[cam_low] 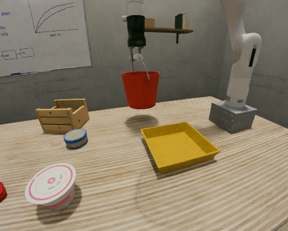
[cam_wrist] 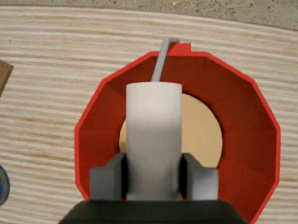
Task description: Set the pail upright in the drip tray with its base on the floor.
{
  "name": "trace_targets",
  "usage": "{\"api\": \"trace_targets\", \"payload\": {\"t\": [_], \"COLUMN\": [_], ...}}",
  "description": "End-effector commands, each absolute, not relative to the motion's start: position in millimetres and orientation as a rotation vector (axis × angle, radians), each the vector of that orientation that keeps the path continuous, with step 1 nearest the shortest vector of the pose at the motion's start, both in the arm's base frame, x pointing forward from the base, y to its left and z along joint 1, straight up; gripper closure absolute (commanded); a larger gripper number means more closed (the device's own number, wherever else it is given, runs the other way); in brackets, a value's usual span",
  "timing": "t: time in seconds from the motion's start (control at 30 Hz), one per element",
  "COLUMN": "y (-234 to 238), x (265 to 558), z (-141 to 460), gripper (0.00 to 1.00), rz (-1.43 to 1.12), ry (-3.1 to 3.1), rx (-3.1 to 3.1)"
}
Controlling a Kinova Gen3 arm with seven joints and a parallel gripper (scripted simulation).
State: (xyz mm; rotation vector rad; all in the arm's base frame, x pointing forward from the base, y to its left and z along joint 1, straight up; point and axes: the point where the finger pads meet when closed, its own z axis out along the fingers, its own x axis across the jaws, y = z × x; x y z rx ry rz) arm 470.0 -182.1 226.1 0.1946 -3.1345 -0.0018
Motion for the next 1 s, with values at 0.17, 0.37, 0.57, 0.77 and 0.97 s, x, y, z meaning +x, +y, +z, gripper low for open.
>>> {"api": "trace_targets", "payload": {"t": [0.17, 0.37, 0.57, 0.77, 0.97], "y": [-178, -171, -166, -156, -145], "x": [469, 468, 467, 465, 463], "z": [227, 227, 227, 227, 227], "gripper": [1.00, 1.00, 1.00, 1.00, 1.00], "rz": [0.000, 0.000, 0.000, -0.001, -0.001], "ry": [-3.137, -3.137, -3.137, -3.137, -3.137], "rx": [0.195, 0.195, 0.195, 0.195, 0.195]}}
